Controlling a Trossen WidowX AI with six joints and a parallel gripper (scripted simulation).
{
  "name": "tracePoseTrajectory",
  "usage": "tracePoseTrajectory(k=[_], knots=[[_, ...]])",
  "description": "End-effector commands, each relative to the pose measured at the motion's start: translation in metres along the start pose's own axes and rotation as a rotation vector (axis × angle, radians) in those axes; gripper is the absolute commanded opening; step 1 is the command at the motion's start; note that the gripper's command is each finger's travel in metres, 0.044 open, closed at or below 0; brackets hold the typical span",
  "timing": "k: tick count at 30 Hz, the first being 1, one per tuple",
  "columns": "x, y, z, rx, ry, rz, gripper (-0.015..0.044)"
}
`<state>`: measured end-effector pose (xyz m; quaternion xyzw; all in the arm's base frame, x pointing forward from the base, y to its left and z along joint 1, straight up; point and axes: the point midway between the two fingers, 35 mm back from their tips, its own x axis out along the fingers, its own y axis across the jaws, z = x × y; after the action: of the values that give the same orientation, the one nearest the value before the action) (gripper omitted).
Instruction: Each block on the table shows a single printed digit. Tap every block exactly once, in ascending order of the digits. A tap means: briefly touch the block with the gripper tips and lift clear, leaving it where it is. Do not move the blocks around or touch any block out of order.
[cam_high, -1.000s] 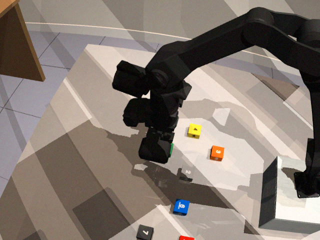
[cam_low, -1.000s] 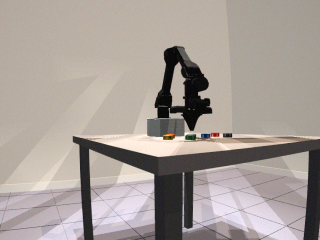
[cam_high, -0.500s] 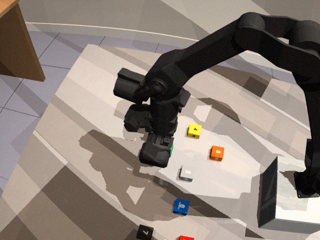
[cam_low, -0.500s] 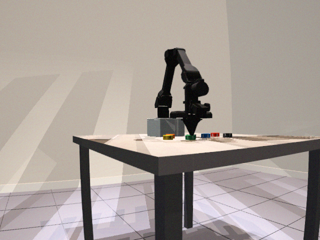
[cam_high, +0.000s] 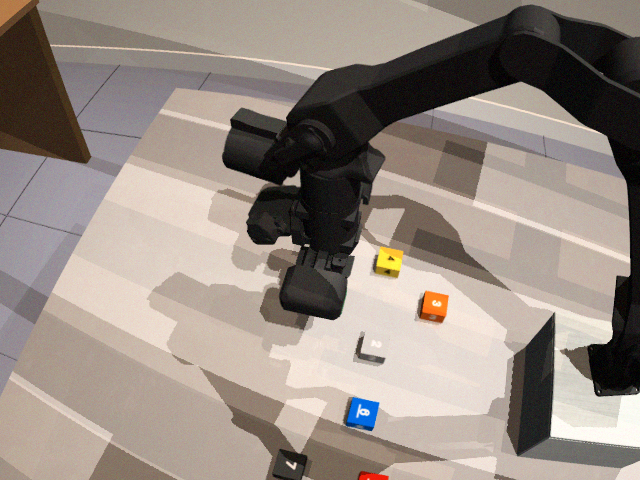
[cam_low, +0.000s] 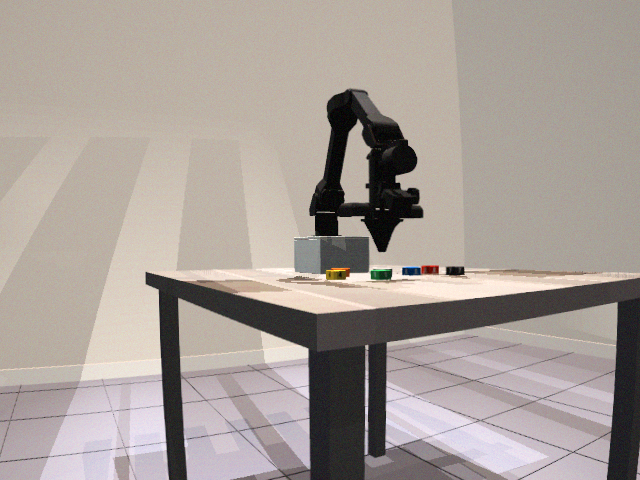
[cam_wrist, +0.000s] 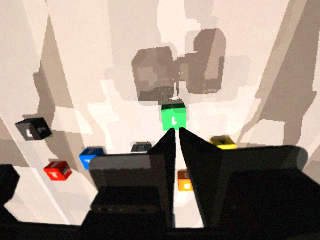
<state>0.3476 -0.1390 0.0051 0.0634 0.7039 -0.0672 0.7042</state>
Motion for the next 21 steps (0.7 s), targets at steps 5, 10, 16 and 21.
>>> tracePoseTrajectory(k=[5, 10, 16, 21], knots=[[-0.065, 0.0, 0.002, -0.005, -0.03, -0.003, 0.002], [-0.066, 0.01, -0.01, -0.005, -0.029, -0.002, 0.002], [-0.063, 0.045, -0.065, -0.005, -0.024, 0.001, 0.002], [-0.062, 0.049, -0.071, -0.005, -0.024, 0.001, 0.002]])
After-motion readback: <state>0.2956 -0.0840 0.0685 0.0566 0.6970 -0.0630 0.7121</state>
